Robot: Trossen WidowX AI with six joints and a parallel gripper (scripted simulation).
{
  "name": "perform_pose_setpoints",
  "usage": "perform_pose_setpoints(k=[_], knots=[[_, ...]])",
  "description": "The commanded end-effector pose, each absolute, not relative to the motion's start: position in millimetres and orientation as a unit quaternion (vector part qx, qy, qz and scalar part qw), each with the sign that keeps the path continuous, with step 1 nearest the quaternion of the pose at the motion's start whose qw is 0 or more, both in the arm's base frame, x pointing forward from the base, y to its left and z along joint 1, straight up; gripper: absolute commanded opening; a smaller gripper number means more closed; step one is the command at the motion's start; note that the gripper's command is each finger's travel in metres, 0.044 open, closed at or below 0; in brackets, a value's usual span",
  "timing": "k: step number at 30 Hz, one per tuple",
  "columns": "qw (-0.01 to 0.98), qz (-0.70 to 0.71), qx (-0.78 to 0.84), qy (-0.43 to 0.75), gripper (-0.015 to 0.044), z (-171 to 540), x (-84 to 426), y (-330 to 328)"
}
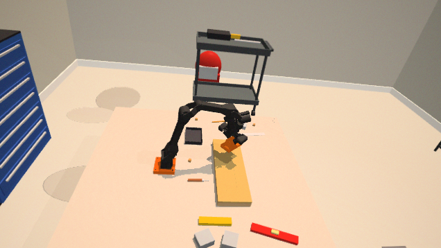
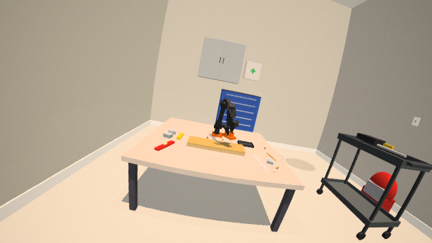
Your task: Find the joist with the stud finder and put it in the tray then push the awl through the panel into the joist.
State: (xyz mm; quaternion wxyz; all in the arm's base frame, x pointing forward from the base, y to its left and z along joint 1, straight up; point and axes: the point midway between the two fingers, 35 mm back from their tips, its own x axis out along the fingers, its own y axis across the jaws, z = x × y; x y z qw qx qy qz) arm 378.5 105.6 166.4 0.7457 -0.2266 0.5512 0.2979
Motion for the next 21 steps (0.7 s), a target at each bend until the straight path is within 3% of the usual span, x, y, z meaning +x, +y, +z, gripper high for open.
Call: perform_pose_setpoints(k=[1,21], knots=[[0.741,0.32,-0.244,0.538,0.0,170,367,130],[0.676,0.44,-0.331,0.49,0.0,161,290,239]])
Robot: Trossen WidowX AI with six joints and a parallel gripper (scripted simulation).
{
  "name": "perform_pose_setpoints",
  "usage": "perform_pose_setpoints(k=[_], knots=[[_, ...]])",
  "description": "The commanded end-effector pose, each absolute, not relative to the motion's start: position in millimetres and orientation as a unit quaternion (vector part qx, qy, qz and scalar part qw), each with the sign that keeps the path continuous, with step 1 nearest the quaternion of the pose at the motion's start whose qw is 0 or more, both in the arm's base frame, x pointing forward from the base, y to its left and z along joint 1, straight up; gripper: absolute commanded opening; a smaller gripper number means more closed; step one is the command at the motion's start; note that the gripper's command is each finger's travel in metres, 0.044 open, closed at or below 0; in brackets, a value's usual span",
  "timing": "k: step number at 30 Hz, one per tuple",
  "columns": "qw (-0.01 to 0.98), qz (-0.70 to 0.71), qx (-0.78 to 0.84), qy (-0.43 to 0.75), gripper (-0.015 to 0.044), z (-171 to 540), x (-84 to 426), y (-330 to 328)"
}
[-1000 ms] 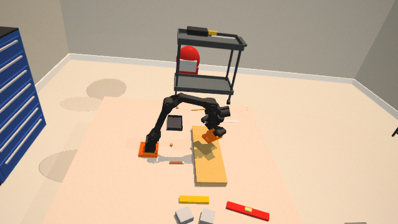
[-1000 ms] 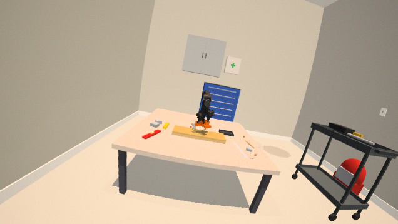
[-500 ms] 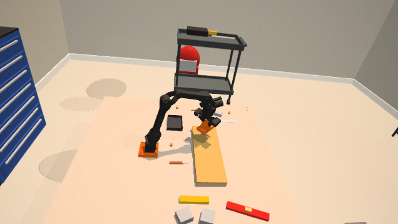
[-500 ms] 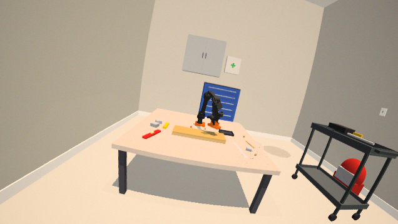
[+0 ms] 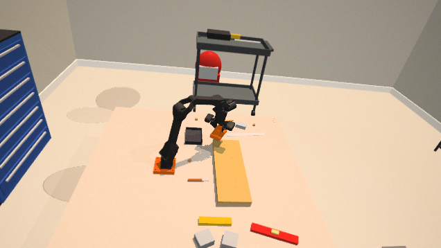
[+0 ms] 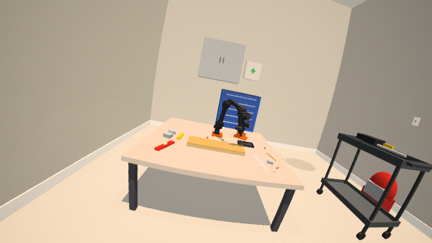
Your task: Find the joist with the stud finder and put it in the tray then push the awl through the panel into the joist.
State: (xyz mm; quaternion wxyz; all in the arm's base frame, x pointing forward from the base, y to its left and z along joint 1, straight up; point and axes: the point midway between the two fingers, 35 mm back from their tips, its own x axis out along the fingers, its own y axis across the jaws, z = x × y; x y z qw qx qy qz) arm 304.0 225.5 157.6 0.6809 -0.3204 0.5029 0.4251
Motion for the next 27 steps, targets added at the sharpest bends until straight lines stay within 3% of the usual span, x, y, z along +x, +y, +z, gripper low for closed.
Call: perform_pose_setpoints(k=[1,27], knots=[[0.672,0.446,-0.336,0.487,0.0,160,286,243],[0.561,0.578,-0.431,0.406,0.0,148,147,325]])
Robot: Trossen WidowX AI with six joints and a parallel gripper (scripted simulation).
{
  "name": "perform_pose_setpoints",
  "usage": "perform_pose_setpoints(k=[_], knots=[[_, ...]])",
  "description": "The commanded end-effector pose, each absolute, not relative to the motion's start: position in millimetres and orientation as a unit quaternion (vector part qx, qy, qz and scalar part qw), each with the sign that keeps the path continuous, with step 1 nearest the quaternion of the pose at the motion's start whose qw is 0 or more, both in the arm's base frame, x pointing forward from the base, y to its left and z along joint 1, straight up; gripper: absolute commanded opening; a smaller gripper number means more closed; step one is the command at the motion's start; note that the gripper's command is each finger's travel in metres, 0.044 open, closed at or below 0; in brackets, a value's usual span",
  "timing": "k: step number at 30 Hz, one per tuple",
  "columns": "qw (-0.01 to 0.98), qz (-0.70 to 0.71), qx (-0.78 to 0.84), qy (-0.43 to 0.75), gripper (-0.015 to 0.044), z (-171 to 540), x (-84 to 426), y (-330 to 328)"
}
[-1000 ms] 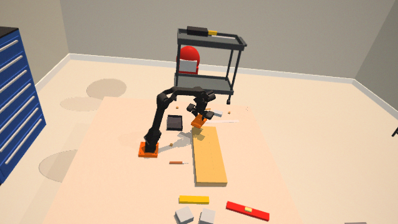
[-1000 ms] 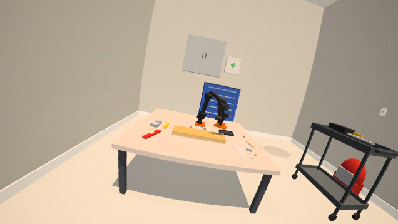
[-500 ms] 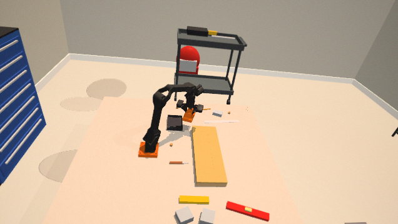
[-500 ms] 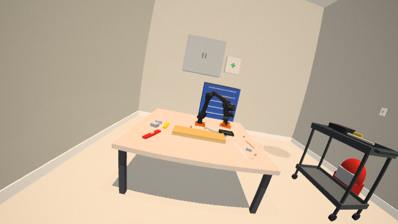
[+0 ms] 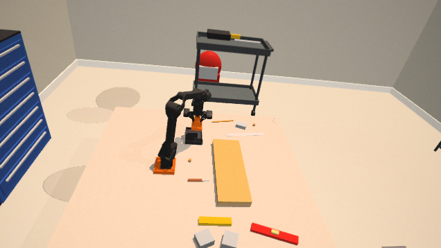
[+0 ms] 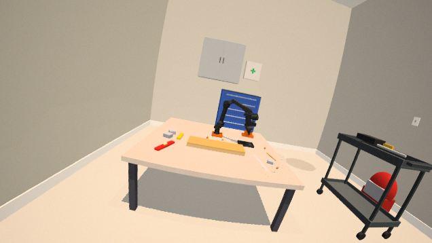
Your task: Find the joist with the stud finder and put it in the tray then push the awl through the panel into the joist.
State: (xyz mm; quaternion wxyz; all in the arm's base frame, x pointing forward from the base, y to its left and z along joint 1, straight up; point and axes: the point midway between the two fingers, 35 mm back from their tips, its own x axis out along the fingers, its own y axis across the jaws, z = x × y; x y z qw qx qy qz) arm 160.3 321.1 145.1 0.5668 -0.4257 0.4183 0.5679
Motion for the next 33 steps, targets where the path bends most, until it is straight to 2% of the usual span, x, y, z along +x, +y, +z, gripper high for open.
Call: perform_pose_setpoints(k=[1,33], knots=[[0.561,0.579,-0.432,0.405,0.0,148,146,326],[0.561,0.579,-0.432,0.405,0.0,101,148,330]])
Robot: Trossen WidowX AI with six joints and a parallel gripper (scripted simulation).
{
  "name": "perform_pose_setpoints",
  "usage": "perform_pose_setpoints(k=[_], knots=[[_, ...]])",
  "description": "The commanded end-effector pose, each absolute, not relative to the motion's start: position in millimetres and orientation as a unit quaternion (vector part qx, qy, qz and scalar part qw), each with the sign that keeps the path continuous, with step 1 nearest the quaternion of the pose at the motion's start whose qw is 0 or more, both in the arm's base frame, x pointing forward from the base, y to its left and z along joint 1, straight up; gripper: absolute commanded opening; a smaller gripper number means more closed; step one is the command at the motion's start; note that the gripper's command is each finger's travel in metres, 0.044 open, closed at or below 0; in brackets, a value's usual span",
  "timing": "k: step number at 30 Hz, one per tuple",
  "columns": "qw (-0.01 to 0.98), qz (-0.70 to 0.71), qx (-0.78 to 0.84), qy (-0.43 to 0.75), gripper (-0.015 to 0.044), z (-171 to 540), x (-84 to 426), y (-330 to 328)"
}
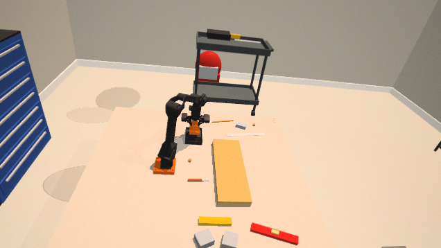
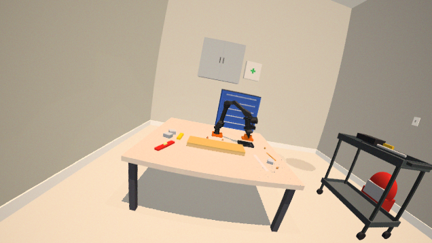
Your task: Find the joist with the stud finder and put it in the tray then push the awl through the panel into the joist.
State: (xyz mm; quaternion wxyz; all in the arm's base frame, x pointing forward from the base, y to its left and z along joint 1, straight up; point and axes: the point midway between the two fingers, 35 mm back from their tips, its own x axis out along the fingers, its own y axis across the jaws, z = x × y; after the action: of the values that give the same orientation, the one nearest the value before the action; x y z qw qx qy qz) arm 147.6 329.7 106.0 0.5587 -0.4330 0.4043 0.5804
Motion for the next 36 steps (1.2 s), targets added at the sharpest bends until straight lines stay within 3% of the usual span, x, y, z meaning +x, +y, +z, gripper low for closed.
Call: perform_pose_setpoints(k=[1,36], knots=[[0.561,0.579,-0.432,0.405,0.0,99,148,330],[0.561,0.579,-0.432,0.405,0.0,48,147,328]])
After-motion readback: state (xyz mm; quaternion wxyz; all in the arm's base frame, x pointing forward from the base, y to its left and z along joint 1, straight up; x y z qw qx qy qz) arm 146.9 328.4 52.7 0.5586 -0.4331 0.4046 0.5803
